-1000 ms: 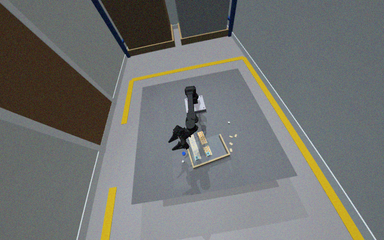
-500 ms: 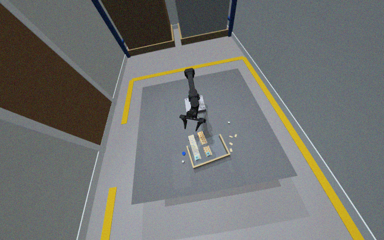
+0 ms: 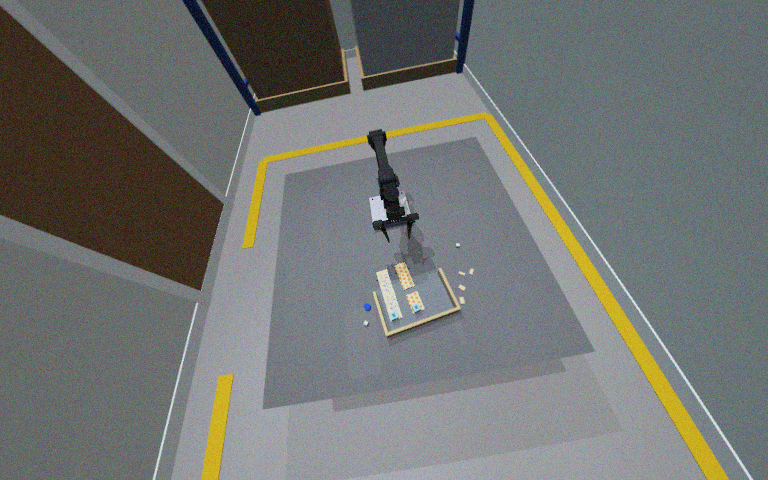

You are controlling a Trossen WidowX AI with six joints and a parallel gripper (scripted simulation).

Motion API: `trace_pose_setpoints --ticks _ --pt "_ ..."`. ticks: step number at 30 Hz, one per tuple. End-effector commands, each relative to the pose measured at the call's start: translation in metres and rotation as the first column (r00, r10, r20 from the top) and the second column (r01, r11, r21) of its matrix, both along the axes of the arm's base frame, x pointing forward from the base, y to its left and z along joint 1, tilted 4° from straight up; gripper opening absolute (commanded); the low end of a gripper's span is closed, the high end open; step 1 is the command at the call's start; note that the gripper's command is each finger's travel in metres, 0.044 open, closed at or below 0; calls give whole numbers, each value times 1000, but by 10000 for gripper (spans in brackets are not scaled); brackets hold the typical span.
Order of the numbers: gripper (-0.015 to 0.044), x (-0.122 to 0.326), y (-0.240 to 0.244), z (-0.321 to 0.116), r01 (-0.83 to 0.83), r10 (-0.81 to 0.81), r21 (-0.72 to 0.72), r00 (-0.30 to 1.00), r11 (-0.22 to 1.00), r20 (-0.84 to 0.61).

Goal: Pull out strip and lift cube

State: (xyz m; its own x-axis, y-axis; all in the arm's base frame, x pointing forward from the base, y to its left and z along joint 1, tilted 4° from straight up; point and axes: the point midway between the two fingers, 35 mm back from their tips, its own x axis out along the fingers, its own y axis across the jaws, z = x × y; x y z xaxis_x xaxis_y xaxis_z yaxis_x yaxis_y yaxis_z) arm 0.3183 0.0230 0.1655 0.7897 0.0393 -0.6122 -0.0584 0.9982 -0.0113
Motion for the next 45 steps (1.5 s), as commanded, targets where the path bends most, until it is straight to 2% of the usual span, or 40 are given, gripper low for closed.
trace_pose_setpoints --ticks 1,5,7,13,20,31,45 --pt "400 -4 2 -2 -14 14 0 1000 1000 -3" --pt "400 -4 2 -2 -14 14 0 1000 1000 -3" --pt "348 1 0 -3 -13 13 -9 1000 1000 -28" --pt "190 36 -19 -16 -18 -2 -76 968 997 -250" --pt "6 71 -50 -45 -63 -6 -119 862 991 -506" --pt "0 93 -102 -111 -153 42 -60 586 986 -809" --pt "0 93 -103 -127 -155 43 -58 581 986 -813"
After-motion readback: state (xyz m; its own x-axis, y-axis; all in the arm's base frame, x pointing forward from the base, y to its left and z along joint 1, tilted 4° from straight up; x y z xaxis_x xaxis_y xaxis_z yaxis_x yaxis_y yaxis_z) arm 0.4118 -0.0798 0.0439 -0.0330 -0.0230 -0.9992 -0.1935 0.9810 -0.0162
